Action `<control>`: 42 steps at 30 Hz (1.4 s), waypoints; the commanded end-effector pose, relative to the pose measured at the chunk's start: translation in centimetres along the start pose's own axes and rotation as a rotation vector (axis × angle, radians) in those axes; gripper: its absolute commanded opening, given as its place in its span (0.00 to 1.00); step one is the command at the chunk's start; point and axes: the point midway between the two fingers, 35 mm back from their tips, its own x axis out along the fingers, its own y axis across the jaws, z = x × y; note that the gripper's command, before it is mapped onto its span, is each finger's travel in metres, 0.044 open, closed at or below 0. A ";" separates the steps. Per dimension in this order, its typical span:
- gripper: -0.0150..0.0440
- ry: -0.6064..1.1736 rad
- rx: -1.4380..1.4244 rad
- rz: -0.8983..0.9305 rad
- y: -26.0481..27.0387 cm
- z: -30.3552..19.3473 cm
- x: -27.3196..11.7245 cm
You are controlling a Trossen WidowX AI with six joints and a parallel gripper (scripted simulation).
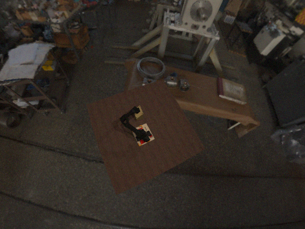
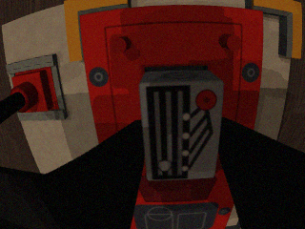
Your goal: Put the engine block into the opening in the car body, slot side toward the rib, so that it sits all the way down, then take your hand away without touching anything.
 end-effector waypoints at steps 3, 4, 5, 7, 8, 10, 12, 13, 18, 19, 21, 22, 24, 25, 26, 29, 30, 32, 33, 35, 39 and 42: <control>0.52 -0.001 -0.003 -0.006 -0.1 0.0 0.1; 0.52 -0.001 -0.003 -0.006 -0.1 0.0 0.2; 0.52 -0.001 -0.003 -0.006 -0.1 0.0 0.2; 0.52 -0.001 -0.003 -0.006 -0.1 0.0 0.2; 0.52 -0.001 -0.003 -0.006 -0.1 0.0 0.2; 0.52 -0.001 -0.003 -0.006 -0.1 0.0 0.3; 0.52 -0.001 -0.003 -0.006 -0.1 0.0 0.3; 0.52 -0.001 -0.003 -0.006 -0.1 0.0 0.3; 0.52 -0.001 -0.003 -0.006 -0.1 0.0 0.4; 0.52 -0.001 -0.003 -0.006 -0.1 0.0 0.5; 0.52 -0.001 -0.003 -0.006 -0.1 0.0 0.5; 0.52 -0.001 -0.003 -0.006 -0.1 0.0 0.5; 0.52 -0.001 -0.003 -0.006 -0.1 0.0 0.6; 0.52 -0.001 -0.003 -0.006 -0.1 0.0 0.6; 0.52 -0.001 -0.003 -0.006 -0.1 0.0 0.6; 0.52 -0.001 -0.003 -0.006 -0.1 0.0 0.7; 0.52 -0.001 -0.003 -0.006 -0.1 0.0 0.7; 0.52 -0.001 -0.003 -0.006 -0.1 0.0 0.7; 0.52 -0.001 -0.003 -0.006 -0.1 0.0 0.8; 0.52 -0.001 -0.003 -0.006 -0.1 0.0 0.8; 0.52 -0.001 -0.003 -0.006 -0.1 0.0 0.9; 0.61 0.000 0.000 0.000 0.0 0.0 0.8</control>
